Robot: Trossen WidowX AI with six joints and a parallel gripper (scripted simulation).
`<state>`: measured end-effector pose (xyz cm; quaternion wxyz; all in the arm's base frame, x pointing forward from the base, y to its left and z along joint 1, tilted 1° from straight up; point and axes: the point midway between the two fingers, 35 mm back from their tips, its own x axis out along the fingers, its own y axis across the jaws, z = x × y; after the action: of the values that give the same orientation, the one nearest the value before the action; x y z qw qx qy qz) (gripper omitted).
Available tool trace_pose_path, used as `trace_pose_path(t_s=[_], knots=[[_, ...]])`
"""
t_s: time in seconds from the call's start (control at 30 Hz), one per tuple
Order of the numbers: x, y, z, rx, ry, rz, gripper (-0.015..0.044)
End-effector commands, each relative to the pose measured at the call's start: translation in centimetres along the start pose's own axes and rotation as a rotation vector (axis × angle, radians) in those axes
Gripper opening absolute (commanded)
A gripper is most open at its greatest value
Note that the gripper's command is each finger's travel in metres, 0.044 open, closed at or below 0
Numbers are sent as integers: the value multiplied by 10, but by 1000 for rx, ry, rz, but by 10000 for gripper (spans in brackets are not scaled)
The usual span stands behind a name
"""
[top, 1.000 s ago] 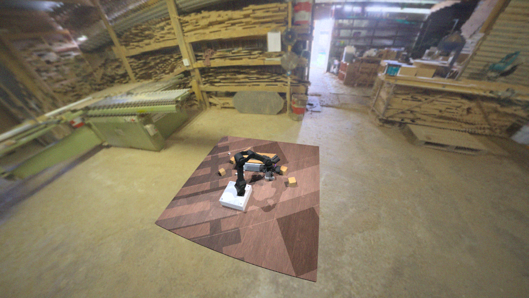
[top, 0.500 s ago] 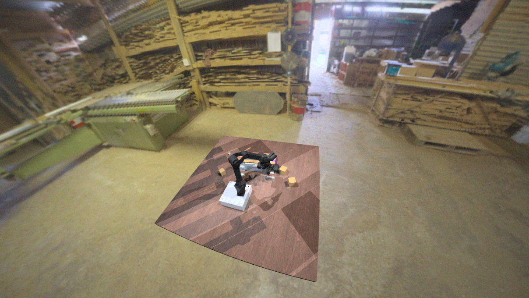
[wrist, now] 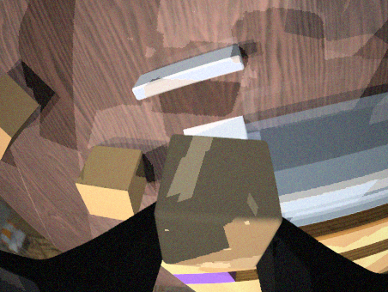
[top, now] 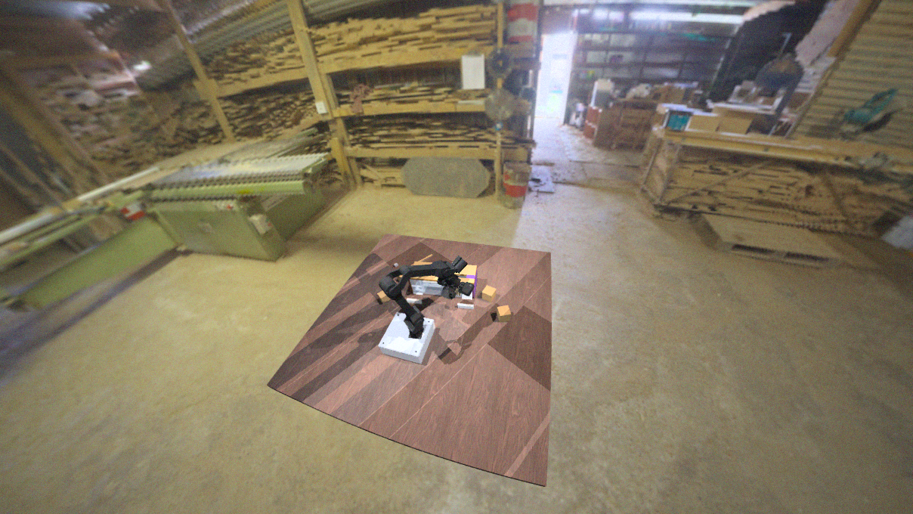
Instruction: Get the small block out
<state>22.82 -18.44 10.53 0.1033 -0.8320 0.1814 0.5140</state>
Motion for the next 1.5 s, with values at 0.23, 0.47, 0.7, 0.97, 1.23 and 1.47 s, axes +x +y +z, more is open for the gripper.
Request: trace_pose_path(t_s=[0.23,0.47,0.7,0.97,1.23,1.47], knots=[[-36,-8,13,189,50,79,0],[-43,-10,17,231,63,94,0],[-43,-10,17,231,63,94,0],[-43,-10,17,231,63,94,0],[-43,-10,17,231,63,94,0],[-43,-10,17,231,63,94,0]])
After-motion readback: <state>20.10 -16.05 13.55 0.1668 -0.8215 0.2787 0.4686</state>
